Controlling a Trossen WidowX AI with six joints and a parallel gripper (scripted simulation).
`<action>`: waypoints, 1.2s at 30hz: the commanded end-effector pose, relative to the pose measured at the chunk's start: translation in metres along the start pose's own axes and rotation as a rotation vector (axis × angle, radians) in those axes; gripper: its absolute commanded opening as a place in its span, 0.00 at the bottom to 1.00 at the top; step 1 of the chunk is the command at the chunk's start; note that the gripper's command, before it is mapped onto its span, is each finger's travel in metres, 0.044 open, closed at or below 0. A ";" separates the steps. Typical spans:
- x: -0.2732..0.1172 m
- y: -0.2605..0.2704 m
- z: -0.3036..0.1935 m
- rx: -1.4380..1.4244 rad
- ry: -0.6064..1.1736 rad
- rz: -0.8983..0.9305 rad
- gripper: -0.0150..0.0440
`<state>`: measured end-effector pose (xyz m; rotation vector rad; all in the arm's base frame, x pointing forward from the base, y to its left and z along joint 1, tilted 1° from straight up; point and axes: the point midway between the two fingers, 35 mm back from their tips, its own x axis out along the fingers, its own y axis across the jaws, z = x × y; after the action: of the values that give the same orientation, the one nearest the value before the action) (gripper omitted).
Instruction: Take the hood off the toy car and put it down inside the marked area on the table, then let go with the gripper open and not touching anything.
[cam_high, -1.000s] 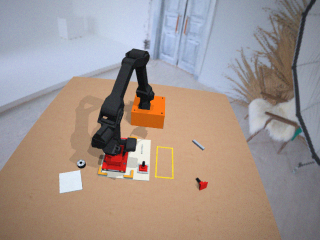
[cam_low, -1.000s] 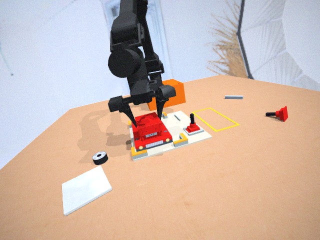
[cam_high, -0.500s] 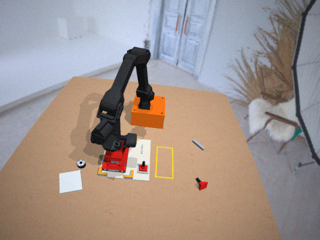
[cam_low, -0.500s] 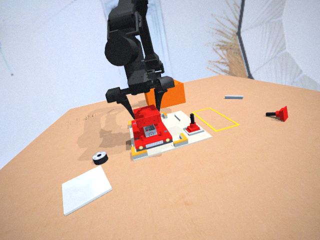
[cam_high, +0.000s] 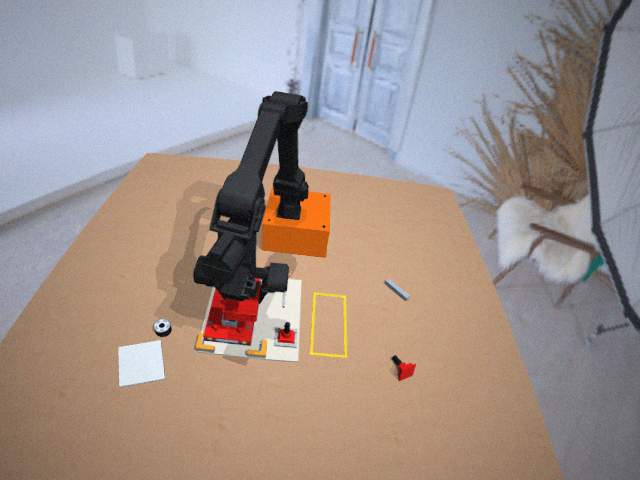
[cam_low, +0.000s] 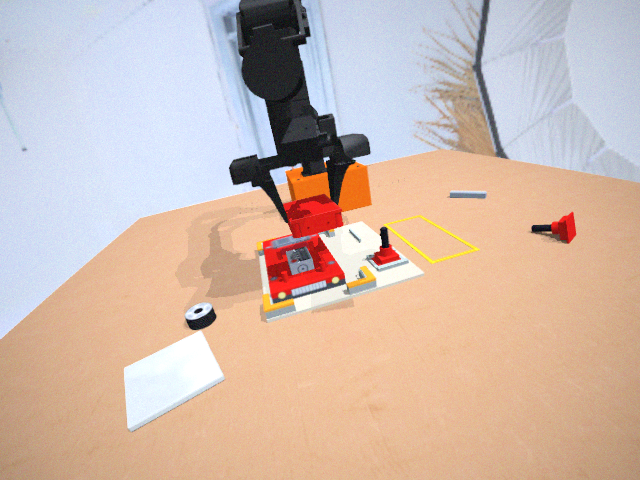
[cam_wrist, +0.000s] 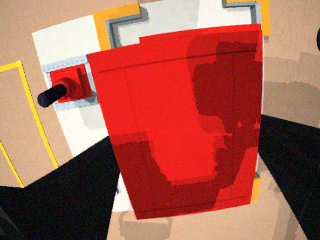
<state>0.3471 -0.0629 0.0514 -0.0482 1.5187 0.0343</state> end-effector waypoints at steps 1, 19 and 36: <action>-0.001 0.020 0.002 0.001 0.000 0.000 0.25; -0.004 0.108 -0.002 0.001 0.002 0.010 0.25; -0.007 0.187 -0.025 0.001 0.006 0.018 0.25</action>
<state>0.3194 0.1095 0.0554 -0.0332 1.5211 0.0517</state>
